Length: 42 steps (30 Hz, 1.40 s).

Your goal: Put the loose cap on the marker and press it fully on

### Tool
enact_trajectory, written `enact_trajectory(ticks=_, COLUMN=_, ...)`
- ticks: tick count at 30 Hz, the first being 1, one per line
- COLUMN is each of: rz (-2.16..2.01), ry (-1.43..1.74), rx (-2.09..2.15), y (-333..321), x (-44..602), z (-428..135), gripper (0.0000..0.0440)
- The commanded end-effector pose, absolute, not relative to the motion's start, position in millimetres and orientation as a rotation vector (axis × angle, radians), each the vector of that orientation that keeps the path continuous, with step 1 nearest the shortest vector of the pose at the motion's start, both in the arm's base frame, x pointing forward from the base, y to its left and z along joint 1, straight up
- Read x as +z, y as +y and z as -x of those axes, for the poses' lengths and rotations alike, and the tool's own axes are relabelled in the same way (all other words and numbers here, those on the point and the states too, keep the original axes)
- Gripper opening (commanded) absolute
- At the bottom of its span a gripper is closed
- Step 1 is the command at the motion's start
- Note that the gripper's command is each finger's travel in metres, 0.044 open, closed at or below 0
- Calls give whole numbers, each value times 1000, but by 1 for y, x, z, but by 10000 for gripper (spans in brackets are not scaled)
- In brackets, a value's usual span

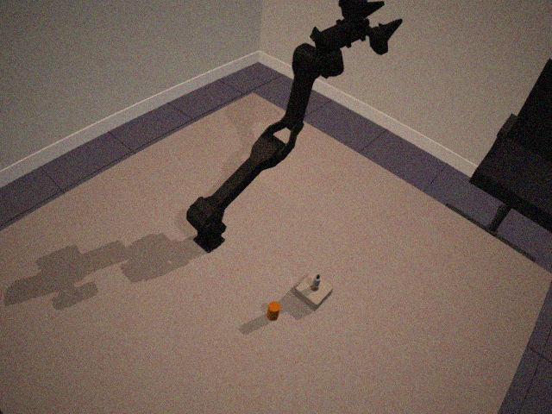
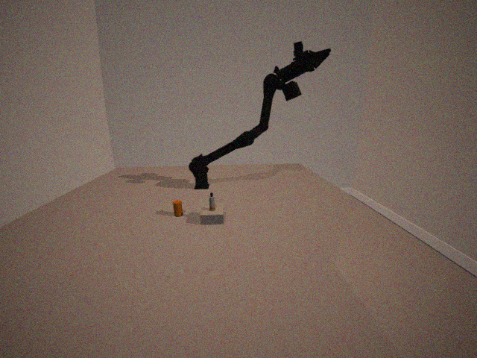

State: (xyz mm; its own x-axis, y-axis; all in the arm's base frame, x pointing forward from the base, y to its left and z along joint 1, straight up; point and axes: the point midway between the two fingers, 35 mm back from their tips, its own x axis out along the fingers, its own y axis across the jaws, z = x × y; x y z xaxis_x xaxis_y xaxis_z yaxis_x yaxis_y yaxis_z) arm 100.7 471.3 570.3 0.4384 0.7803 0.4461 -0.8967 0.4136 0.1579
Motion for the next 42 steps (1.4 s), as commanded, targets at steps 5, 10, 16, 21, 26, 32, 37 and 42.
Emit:
enact_trajectory(ticks=5, rz=-440, ry=-371, rx=1037, y=462, x=582, z=-102, gripper=278)
enact_trajectory(ticks=10, rz=-476, ry=-417, rx=988, y=453, x=593, z=-104, gripper=240)
enact_trajectory(ticks=16, rz=-519, ry=-468, rx=914, y=439, x=605, z=-108, gripper=264)
enact_trajectory(ticks=21, rz=-553, ry=-504, rx=846, y=426, x=614, z=-113, gripper=281)
enact_trajectory(ticks=26, rz=-587, ry=-535, rx=777, y=413, x=622, z=-117, gripper=297)
enact_trajectory(ticks=32, rz=-628, ry=-564, rx=695, y=395, x=630, z=-121, gripper=314)
enact_trajectory(ticks=37, rz=-663, ry=-582, rx=629, y=379, x=636, z=-124, gripper=324)
enact_trajectory(ticks=42, rz=-699, ry=-596, rx=566, y=363, x=641, z=-126, gripper=331)
